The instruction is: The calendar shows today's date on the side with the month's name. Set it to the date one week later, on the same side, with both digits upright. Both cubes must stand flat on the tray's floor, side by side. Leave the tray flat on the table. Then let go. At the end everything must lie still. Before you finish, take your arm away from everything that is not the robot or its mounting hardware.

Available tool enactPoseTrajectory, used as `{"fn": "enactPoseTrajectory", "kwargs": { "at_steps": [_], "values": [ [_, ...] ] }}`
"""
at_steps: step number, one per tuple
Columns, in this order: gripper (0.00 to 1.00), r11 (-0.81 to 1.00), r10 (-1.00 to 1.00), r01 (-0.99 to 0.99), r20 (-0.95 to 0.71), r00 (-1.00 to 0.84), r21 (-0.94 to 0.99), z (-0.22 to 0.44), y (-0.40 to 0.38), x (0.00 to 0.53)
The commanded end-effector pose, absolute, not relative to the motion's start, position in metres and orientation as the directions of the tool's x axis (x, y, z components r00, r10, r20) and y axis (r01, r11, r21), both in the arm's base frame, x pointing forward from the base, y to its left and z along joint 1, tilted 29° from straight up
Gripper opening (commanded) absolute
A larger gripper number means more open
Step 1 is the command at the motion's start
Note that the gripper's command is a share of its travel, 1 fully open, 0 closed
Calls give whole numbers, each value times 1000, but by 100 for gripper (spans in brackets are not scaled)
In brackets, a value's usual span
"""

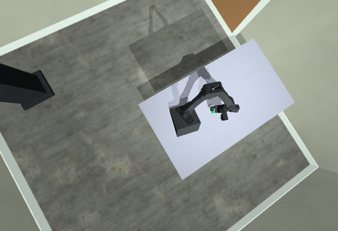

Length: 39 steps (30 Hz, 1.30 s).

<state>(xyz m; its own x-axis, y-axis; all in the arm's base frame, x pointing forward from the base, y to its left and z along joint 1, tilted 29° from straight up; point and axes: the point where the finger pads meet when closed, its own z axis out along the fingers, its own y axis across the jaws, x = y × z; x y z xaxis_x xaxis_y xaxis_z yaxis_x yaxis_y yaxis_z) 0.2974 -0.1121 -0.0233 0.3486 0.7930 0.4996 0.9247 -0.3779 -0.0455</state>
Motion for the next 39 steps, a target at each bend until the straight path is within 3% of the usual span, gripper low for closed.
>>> {"fn": "enactPoseTrajectory", "kwargs": {
  "at_steps": [1,19,39],
  "values": [
    [100,-392,807,920,476,350,-12,-17,-121,301],
    [100,-311,839,950,477,261,28,-17,-120,300],
    [100,257,855,917,370,-362,305,-15,-119,299]
  ]
}}
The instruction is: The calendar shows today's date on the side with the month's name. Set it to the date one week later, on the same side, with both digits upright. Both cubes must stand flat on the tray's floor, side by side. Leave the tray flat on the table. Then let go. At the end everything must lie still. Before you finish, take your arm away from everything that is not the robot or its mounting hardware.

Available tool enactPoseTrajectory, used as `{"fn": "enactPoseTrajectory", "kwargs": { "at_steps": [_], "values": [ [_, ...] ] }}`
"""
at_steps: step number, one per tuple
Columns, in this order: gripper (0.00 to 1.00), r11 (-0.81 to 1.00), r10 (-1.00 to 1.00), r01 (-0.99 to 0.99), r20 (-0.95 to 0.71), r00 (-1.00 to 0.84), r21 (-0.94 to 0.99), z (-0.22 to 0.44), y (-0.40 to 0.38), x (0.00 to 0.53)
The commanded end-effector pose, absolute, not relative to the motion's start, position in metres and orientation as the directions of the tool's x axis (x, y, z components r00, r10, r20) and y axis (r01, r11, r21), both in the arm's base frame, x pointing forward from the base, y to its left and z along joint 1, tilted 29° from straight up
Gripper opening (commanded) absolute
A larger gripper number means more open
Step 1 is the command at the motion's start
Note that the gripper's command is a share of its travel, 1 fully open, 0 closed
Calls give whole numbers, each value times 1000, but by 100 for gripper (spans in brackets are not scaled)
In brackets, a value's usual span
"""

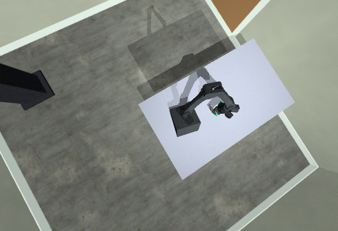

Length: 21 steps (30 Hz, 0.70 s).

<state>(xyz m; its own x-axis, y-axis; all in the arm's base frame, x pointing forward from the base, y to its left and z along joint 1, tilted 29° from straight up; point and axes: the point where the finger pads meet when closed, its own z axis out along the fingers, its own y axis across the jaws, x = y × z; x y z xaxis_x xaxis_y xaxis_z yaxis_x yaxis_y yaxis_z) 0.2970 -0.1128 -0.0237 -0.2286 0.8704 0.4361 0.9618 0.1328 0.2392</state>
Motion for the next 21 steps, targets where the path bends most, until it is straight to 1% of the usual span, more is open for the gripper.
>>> {"fn": "enactPoseTrajectory", "kwargs": {
  "at_steps": [1,5,11,14,15,21],
  "values": [
    [100,295,843,900,356,-403,321,-15,-119,299],
    [100,384,806,852,321,-498,357,-14,-118,299],
    [100,550,702,723,237,-671,417,-13,-118,299],
    [100,570,687,704,225,-691,424,-13,-118,299],
    [100,627,635,642,188,-749,442,-13,-118,299],
    [100,729,516,500,106,-850,468,-13,-118,300]
  ]
}}
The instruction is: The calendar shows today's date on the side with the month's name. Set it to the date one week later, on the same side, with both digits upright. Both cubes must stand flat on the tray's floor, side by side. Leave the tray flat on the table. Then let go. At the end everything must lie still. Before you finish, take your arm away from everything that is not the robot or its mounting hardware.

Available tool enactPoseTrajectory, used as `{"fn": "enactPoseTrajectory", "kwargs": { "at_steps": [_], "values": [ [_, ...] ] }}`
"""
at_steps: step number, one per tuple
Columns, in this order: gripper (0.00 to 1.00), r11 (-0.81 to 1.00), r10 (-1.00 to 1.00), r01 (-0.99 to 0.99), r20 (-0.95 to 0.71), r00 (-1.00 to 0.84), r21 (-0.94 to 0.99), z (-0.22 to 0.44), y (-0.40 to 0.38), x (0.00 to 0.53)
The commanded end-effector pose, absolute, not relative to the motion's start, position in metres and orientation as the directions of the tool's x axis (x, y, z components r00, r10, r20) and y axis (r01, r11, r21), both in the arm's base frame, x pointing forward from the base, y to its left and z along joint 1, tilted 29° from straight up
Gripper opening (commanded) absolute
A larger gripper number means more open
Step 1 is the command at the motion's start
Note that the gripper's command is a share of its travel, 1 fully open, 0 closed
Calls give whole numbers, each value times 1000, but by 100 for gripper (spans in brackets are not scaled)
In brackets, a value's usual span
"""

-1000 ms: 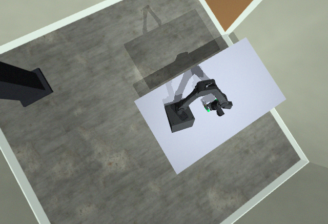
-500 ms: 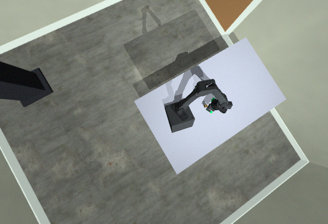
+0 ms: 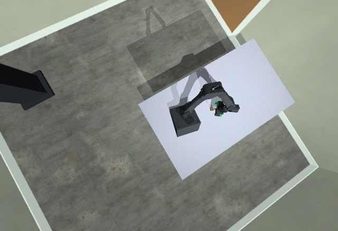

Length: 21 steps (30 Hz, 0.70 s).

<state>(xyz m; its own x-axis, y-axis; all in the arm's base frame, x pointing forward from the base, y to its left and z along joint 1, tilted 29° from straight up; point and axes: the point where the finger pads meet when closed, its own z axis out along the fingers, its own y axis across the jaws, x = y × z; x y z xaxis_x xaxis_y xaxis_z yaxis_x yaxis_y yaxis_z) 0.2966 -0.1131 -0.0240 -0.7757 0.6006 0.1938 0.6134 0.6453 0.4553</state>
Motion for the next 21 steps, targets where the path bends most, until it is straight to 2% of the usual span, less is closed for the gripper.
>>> {"fn": "enactPoseTrajectory", "kwargs": {
  "at_steps": [1,8,10,11,21],
  "values": [
    [100,754,477,456,82,-875,473,-13,-118,300],
    [100,839,304,257,-23,-952,480,-12,-118,301],
    [100,839,304,257,-23,-952,480,-12,-118,301],
    [100,862,232,175,-64,-971,476,-12,-118,301],
    [100,892,-42,-130,-208,-977,433,-11,-118,302]
  ]
}}
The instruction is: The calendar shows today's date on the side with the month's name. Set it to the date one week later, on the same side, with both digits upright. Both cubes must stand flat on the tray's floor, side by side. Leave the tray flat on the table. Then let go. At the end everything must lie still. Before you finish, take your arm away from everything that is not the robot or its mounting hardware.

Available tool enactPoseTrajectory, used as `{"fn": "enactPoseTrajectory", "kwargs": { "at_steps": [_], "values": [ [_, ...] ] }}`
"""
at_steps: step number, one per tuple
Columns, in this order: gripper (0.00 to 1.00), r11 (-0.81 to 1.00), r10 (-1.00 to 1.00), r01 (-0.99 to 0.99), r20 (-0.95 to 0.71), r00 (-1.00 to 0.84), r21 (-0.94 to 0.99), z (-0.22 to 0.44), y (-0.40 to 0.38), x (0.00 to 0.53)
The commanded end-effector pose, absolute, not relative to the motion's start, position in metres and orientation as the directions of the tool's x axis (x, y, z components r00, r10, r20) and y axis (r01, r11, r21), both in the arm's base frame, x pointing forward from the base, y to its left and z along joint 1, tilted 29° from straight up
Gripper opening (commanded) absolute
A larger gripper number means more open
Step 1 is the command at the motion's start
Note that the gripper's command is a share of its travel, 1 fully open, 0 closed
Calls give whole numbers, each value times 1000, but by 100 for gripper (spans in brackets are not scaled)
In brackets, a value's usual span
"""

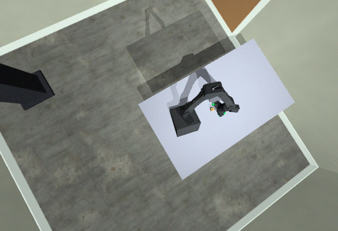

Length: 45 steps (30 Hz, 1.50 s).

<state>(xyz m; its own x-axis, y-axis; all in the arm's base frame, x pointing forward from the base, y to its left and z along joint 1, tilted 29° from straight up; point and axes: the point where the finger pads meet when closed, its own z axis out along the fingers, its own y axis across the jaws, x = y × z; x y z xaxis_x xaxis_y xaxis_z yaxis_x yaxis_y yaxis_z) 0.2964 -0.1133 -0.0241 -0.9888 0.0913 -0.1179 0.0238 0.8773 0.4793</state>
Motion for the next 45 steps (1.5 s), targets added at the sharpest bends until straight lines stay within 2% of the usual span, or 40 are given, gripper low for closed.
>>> {"fn": "enactPoseTrajectory", "kwargs": {
  "at_steps": [1,6,7,18,23,29,37,45],
  "values": [
    [100,890,-70,-161,-222,-973,427,-11,-118,302],
    [100,880,-152,-250,-260,-954,404,-10,-118,302],
    [100,866,-219,-324,-293,-931,382,-10,-118,302],
    [100,738,-503,-624,-408,-762,256,-9,-119,302],
    [100,702,-553,-676,-425,-717,226,-9,-119,303],
    [100,549,-705,-828,-467,-534,117,-8,-119,303],
    [100,405,-797,-914,-480,-367,26,-8,-119,304],
    [100,379,-809,-925,-481,-337,10,-8,-119,304]
  ]
}}
